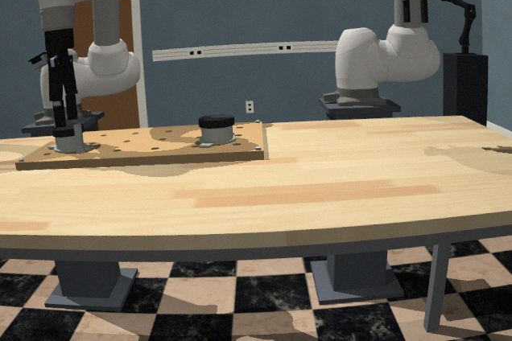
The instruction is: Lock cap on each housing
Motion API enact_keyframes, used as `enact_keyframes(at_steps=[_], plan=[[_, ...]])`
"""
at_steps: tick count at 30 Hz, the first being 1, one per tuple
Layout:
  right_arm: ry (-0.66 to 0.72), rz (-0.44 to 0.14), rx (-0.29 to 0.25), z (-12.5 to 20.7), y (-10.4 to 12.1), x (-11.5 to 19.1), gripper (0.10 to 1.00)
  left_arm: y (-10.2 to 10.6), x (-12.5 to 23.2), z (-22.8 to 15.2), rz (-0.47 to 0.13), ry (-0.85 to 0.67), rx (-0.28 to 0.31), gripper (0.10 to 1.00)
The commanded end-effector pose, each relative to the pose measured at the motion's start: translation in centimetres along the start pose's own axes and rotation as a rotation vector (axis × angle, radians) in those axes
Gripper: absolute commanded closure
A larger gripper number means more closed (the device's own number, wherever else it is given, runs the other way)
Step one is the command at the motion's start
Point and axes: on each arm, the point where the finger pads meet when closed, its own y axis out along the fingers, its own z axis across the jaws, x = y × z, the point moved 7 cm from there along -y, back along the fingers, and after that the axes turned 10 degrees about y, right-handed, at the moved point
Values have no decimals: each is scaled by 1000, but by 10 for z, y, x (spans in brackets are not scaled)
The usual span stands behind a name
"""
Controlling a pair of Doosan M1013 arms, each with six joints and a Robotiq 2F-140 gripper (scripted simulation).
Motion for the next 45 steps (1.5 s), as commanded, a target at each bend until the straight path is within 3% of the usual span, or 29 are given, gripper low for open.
enact_keyframes(at_steps=[1, 13, 26, 27, 42, 45], plan=[[1, -1, -2, 0, 3, 0, 403, -1, 0, 0, 1, 0, -1, 770], [3, 1, -2, 0, 22, 0, 403, -1, 0, 0, 1, 0, -1, 770], [2, 0, -2, 0, 19, 0, 403, -1, 0, 0, 1, 0, -1, 770], [2, 0, -2, 0, 19, 0, 999, -1, 0, 0, 1, 0, -1, 770], [2, 0, -2, 0, 19, 0, 999, -1, 0, 0, 1, 0, -1, 770], [95, 0, -2, 0, 19, 0, 999, -1, 0, 0, 1, 0, -1, 770]])
